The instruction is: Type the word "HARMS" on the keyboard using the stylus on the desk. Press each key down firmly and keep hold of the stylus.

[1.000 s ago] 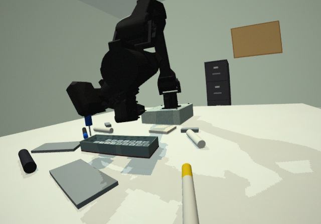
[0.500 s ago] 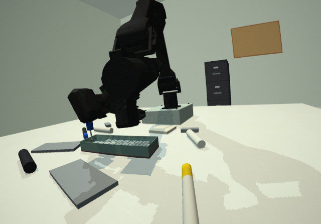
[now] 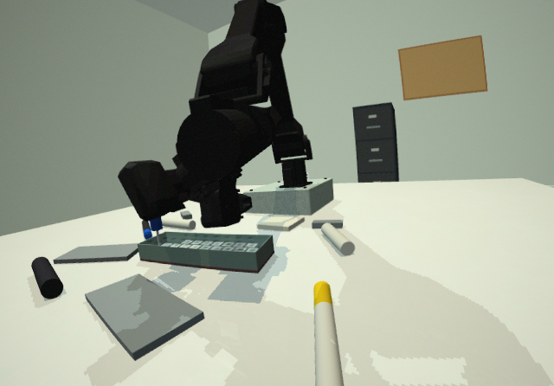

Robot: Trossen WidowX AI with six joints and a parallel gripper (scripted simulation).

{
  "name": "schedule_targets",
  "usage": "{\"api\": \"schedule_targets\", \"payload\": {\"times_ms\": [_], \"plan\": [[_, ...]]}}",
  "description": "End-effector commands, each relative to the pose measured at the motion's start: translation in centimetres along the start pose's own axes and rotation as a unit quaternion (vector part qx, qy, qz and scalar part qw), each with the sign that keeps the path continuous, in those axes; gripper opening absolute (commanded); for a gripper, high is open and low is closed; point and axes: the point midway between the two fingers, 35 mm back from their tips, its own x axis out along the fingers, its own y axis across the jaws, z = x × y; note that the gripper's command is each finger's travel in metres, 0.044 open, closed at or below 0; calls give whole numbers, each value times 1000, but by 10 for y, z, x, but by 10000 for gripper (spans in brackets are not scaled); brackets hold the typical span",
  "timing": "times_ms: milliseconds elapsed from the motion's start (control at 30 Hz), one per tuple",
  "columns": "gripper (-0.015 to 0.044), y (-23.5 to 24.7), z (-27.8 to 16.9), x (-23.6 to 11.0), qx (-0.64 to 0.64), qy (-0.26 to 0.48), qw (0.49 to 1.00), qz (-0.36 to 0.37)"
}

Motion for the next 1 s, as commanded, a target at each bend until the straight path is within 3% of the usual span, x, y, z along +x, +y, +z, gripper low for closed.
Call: {"api": "schedule_targets", "payload": {"times_ms": [0, 667, 967], "plan": [[81, 0, 2, 2, -3, 3, 1000, 0], [81, 0, 5, 4, -3, 3, 1000, 0], [81, 0, -26, -15, -3, 3, 1000, 0]]}}
